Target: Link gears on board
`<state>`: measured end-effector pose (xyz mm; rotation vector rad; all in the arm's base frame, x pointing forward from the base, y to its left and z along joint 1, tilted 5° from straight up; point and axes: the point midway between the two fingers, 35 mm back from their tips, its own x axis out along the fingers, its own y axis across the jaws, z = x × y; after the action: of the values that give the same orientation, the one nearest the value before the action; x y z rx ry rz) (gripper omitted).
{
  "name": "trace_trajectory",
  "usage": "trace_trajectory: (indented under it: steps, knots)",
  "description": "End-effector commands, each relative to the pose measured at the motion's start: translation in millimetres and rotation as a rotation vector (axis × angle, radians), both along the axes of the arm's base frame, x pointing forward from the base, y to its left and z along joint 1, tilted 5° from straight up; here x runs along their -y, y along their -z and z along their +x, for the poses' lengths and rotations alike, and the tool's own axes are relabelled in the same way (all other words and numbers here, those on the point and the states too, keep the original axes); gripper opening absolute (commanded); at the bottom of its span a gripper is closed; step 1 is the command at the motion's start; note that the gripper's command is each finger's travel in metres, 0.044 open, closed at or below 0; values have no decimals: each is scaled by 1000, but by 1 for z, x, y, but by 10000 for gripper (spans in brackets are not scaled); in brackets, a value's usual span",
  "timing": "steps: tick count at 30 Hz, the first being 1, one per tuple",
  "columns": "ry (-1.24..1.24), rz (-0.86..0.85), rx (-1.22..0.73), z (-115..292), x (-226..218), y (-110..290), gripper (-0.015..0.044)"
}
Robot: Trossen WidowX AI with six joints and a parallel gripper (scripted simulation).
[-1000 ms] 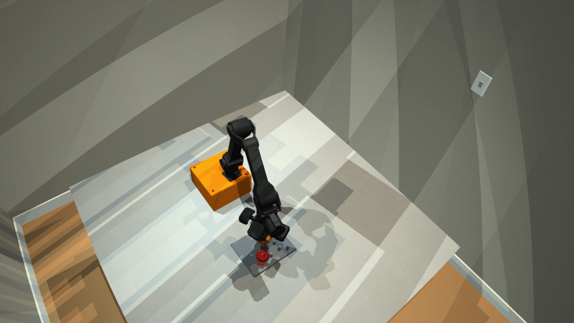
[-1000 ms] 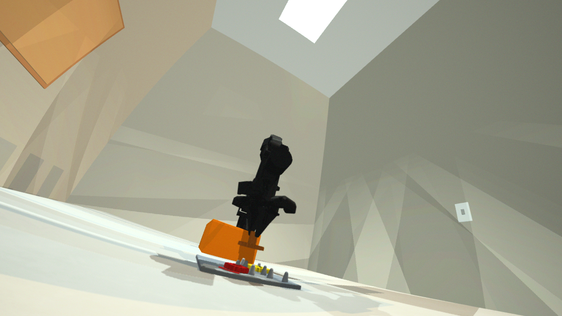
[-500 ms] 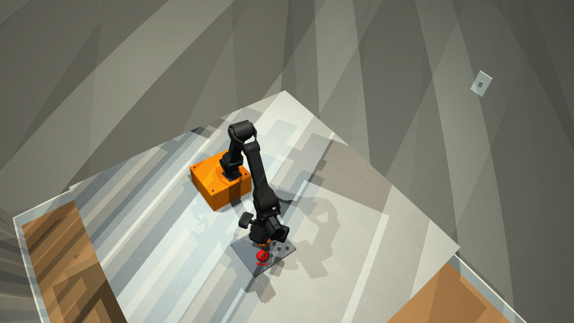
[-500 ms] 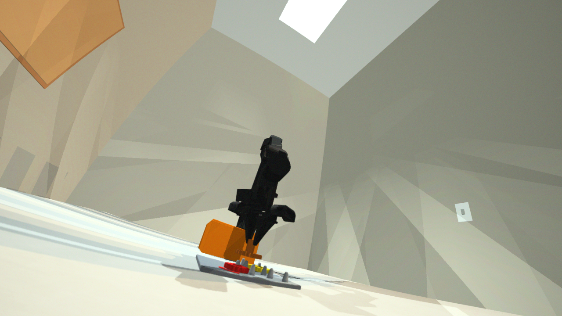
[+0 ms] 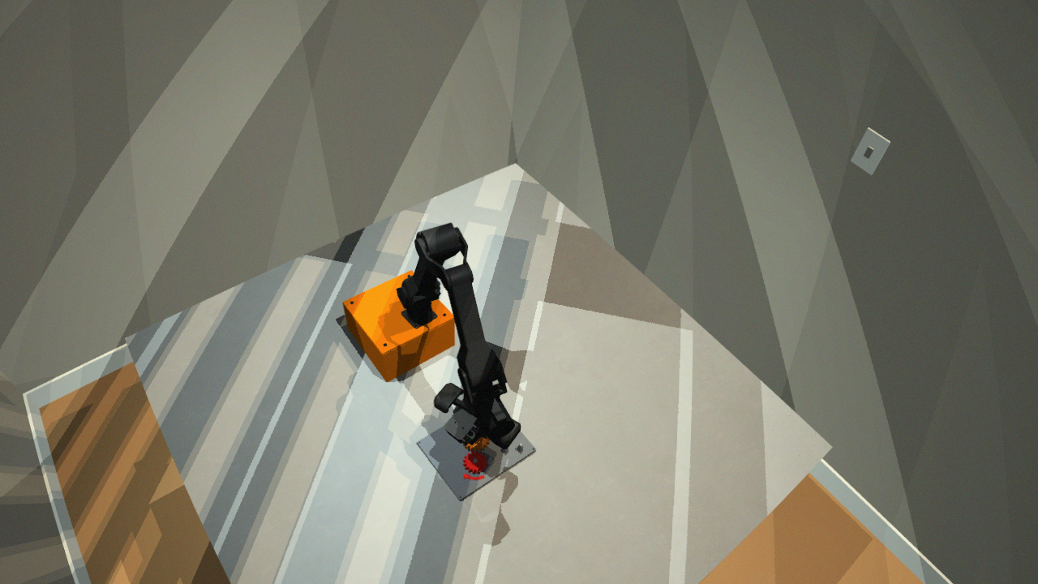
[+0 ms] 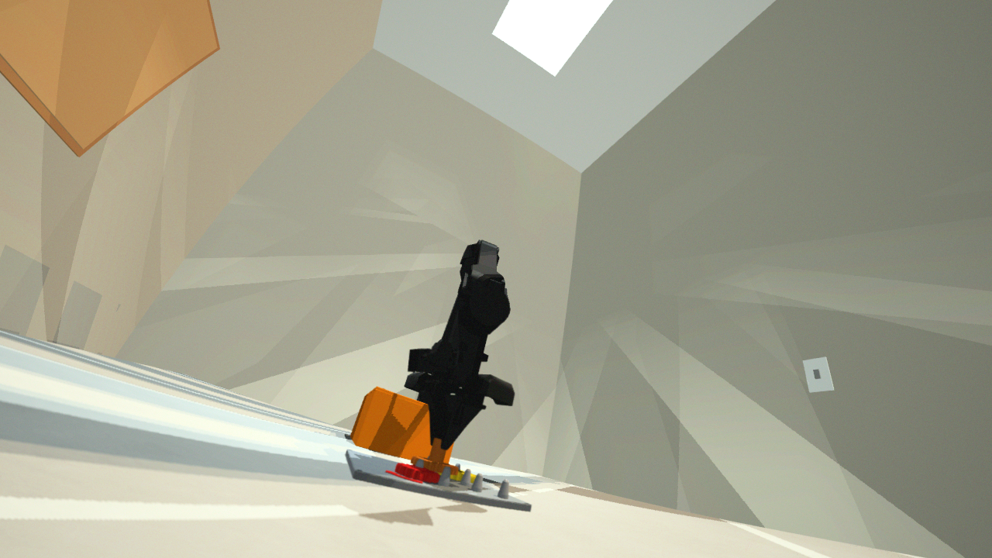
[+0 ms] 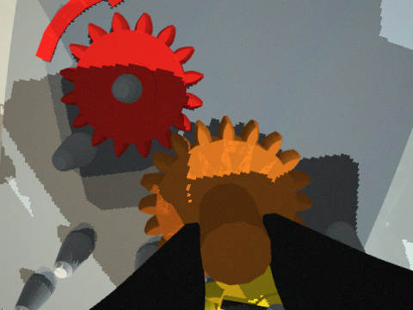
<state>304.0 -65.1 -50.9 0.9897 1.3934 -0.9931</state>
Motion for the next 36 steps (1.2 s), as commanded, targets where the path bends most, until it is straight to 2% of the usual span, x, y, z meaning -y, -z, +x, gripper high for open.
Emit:
trace_trajectory:
  steps: [1,7,24,34,36]
  knots:
    - [58,-5,-4,-1,1,1,0]
    - [43,-4,-4,0,1,2,0]
    - [-231,9,4,-1,1,6,0]
    - [-173,6,3,0,0,9,0]
    - [-163,6,2,0,0,8,53]
